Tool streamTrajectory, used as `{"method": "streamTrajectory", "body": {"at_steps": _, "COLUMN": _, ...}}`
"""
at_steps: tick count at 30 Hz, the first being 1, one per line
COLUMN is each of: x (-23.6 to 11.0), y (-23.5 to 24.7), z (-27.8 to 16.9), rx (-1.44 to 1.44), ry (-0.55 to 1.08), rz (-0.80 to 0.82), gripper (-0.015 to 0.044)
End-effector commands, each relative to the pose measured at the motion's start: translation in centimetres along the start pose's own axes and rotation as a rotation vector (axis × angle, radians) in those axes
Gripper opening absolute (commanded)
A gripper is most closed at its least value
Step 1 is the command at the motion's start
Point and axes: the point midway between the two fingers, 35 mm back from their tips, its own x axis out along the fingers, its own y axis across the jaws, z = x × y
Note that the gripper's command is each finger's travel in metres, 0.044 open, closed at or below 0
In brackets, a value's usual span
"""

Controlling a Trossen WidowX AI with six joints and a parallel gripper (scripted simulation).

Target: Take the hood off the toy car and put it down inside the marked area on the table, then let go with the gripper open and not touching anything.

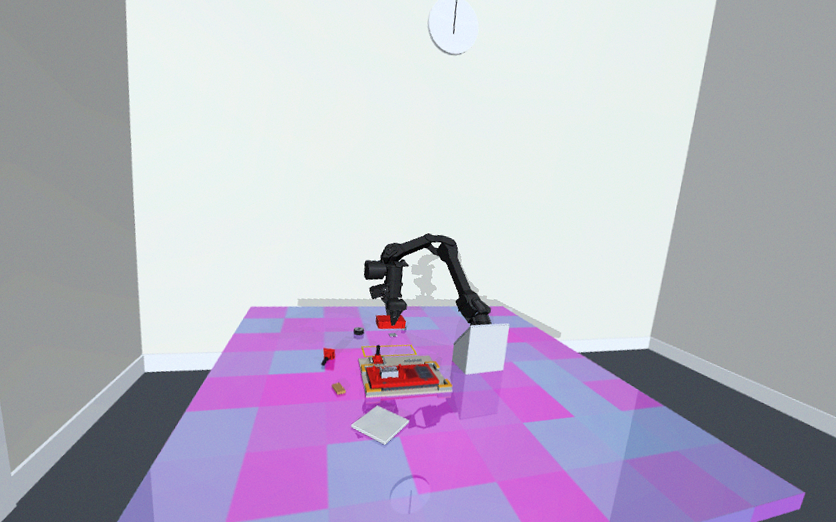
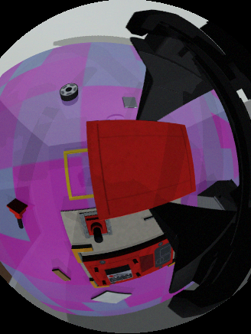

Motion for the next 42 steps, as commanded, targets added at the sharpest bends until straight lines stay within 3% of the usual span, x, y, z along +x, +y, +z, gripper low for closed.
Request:
{"method": "streamTrajectory", "body": {"at_steps": 1, "x": 0.2, "y": -0.2, "z": -0.2, "rx": -0.010, "ry": 0.003, "rz": -0.005, "gripper": 0.0000}}
{"method": "streamTrajectory", "body": {"at_steps": 42, "x": 3.8, "y": -0.1, "z": 0.0, "rx": -0.009, "ry": 0.002, "rz": -0.002, "gripper": 0.0000}}
